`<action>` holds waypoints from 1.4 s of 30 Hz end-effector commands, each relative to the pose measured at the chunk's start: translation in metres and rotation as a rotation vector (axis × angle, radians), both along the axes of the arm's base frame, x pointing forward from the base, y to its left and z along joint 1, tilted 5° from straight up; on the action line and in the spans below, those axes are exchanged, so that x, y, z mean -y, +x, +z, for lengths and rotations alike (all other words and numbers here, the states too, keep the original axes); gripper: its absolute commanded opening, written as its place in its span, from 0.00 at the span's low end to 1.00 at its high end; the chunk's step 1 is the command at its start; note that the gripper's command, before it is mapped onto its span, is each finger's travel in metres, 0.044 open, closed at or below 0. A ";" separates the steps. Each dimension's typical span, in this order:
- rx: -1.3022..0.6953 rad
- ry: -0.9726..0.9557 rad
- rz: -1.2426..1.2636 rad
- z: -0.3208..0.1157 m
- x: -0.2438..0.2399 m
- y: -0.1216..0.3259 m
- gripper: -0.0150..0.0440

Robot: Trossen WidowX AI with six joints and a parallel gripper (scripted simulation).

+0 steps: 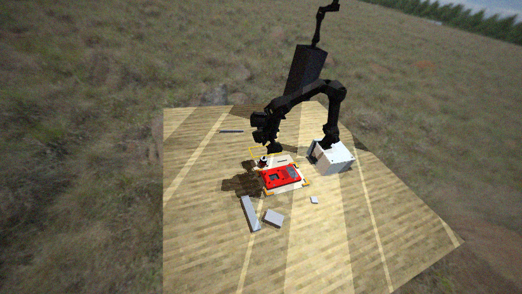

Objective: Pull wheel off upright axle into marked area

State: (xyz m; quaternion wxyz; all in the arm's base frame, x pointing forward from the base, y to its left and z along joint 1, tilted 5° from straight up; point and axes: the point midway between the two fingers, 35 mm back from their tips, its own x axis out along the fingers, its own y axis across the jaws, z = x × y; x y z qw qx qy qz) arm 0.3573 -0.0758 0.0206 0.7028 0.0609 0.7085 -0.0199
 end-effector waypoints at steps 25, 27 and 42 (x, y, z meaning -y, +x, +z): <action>-0.018 0.001 0.005 -0.080 -0.004 -0.005 0.76; -0.018 0.001 0.005 -0.080 -0.004 -0.005 0.76; -0.011 0.002 0.010 -0.076 -0.004 -0.003 0.36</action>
